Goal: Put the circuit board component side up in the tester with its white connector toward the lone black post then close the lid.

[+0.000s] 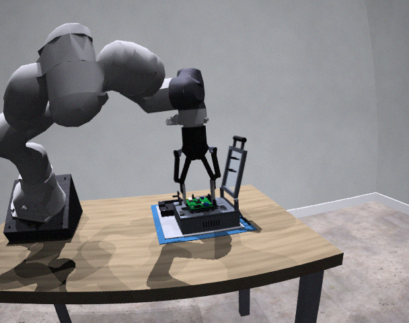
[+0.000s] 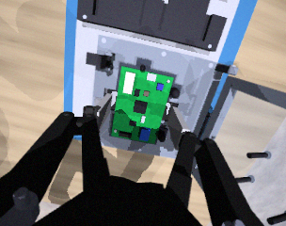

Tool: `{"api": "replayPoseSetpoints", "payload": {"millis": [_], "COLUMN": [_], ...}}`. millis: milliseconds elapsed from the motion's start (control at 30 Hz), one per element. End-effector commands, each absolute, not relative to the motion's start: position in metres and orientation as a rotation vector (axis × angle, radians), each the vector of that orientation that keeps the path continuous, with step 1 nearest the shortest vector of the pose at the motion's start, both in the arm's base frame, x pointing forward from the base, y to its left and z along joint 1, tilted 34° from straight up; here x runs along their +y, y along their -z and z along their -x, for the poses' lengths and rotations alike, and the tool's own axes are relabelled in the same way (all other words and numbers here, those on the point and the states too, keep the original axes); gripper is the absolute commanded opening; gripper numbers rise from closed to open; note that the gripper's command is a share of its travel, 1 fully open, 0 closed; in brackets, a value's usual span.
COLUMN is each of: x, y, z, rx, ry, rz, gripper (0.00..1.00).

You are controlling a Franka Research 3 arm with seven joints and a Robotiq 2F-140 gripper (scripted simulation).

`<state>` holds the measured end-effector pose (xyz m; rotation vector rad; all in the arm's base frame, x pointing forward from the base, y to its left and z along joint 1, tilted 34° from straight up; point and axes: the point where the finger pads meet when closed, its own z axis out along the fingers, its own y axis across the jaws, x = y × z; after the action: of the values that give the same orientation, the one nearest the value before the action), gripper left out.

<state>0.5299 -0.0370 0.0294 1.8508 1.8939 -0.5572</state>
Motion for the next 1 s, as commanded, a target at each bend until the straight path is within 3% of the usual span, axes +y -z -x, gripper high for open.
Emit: {"api": "replayPoseSetpoints", "payload": {"millis": [0, 967], "x": [-0.036, 0.043], "y": [-0.033, -0.149], "z": [-0.53, -0.526], "rx": [1.891, 1.891], "ry": [0.559, 0.559], "rz": [-1.852, -1.852], "gripper": [0.58, 0.58]}}
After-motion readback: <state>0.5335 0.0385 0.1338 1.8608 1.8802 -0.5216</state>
